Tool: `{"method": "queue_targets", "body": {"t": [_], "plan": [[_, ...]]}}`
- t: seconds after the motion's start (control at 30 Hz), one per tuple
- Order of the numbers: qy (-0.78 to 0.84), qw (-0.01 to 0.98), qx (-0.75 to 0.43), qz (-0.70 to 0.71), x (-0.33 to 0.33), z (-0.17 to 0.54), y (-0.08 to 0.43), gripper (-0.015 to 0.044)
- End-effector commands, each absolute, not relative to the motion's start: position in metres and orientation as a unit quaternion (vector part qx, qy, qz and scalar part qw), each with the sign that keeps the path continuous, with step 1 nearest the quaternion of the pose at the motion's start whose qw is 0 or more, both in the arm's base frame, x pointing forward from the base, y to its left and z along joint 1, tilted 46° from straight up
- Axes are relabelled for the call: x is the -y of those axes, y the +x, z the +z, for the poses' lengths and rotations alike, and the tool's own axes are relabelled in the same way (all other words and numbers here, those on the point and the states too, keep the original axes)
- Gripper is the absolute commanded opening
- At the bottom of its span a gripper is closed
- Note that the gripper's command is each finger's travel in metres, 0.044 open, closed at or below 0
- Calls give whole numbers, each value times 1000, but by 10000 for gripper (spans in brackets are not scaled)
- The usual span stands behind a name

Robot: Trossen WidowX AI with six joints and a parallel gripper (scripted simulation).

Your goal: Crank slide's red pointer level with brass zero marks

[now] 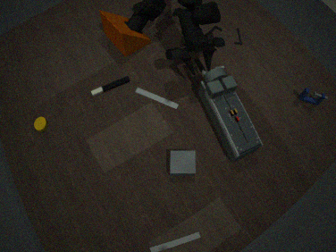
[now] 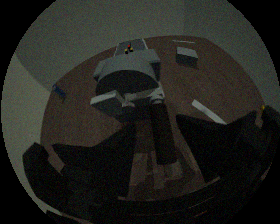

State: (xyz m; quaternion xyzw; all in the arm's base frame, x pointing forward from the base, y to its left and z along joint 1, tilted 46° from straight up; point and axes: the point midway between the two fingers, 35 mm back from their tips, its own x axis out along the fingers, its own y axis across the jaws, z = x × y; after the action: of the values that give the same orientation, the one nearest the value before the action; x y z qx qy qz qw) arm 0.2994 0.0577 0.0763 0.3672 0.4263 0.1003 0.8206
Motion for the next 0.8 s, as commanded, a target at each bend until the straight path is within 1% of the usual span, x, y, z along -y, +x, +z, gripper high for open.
{"method": "queue_targets", "body": {"t": [0.0,0.2,0.77], "plan": [[368,820,-428,96,-57,74,298,151],[368,820,-428,96,-57,74,298,0],[368,820,-428,96,-65,66,298,0]]}}
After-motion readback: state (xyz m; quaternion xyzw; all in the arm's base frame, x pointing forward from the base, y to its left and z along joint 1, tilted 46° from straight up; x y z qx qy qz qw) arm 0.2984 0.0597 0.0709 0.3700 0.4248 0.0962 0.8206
